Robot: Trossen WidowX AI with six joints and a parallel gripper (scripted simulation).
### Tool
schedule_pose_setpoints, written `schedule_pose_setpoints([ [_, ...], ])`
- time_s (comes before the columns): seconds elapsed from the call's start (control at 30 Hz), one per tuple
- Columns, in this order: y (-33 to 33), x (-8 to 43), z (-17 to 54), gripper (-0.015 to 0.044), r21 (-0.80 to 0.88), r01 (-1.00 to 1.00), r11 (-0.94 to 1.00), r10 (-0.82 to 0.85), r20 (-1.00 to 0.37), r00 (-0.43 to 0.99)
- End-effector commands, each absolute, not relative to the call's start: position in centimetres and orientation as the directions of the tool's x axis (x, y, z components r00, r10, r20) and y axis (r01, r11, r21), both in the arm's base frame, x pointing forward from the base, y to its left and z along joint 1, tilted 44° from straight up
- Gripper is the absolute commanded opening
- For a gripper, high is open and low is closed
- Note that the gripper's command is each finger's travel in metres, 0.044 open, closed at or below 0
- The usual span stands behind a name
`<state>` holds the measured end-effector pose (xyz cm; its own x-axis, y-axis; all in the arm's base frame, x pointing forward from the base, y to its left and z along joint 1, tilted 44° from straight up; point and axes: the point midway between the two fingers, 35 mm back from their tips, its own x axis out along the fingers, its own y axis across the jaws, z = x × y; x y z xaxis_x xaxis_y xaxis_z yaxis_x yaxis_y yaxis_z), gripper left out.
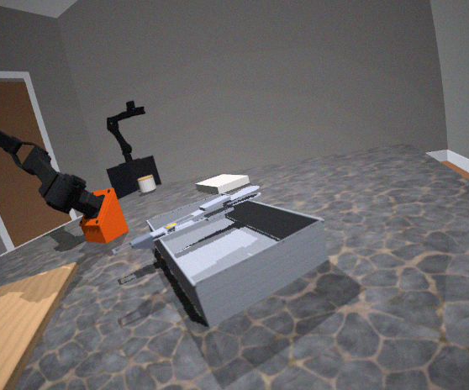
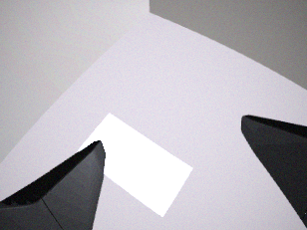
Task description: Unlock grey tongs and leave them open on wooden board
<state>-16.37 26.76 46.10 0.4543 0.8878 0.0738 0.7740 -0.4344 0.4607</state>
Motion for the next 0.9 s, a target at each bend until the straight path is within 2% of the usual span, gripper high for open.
schedule_pose_setpoints([
  [0.0, 26.7, -16.4, 46.2, 0.0374, 0.452, 0.780, -0.433, 0.890, 0.078, 0.450],
  [0.13, 26.1, -15.6, 47.7, 0.0269, 0.327, 0.834, -0.444, 0.896, 0.136, 0.423],
  [0.17, 25.7, -15.3, 48.5, 0.0260, 0.269, 0.858, -0.438, 0.899, 0.156, 0.410],
  [0.37, 21.0, -11.4, 54.5, 0.0260, -0.236, 0.938, -0.255, 0.875, 0.357, 0.328],
  [0.57, 15.9, -5.7, 58.7, 0.0260, -0.579, 0.812, 0.070, 0.765, 0.554, 0.329],
  [0.7, 13.5, -3.1, 60.3, 0.0260, -0.653, 0.717, 0.247, 0.685, 0.640, 0.347],
  [0.87, 9.4, 3.4, 61.7, 0.0260, -0.707, 0.428, 0.564, 0.552, 0.708, 0.441],
])
